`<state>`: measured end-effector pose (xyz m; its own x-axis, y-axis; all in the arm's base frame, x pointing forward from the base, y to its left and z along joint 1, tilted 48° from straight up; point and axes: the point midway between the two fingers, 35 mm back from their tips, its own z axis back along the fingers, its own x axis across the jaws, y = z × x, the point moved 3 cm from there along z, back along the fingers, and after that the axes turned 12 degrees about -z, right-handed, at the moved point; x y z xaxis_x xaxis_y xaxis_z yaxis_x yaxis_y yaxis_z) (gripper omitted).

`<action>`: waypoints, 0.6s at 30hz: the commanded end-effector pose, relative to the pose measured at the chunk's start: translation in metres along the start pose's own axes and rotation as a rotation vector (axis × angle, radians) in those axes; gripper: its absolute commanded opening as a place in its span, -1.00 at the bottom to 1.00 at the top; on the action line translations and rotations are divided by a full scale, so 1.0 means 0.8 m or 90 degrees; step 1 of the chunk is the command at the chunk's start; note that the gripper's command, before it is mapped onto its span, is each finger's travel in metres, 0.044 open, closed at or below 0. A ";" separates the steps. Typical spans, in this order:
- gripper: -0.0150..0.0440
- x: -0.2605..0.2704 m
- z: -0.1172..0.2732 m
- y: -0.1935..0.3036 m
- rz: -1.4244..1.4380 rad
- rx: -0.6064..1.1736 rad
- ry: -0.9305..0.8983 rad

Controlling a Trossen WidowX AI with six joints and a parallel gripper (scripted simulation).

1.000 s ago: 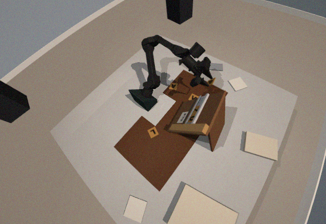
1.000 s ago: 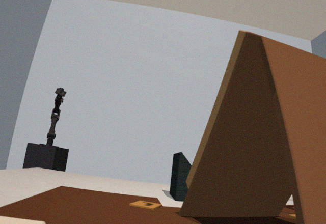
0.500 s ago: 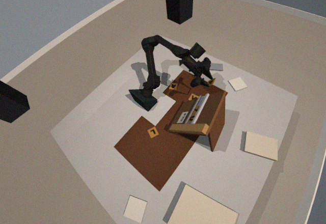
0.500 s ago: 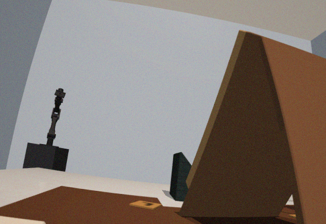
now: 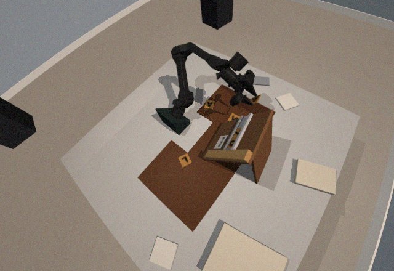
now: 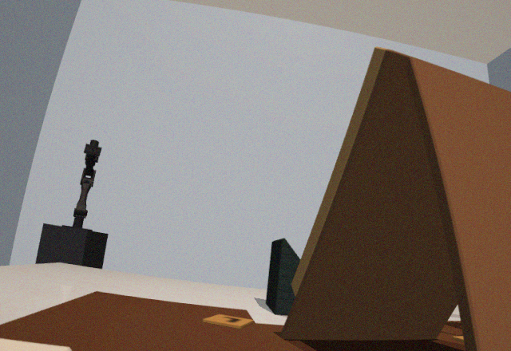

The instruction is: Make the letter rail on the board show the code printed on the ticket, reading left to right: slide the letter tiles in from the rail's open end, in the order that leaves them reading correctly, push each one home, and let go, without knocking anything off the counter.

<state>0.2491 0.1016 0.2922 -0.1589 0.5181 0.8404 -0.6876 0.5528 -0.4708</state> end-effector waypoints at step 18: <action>-0.49 -0.016 -0.001 0.000 0.000 0.002 0.001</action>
<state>0.2513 0.0971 0.2860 -0.1606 0.5180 0.8402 -0.6864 0.5531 -0.4722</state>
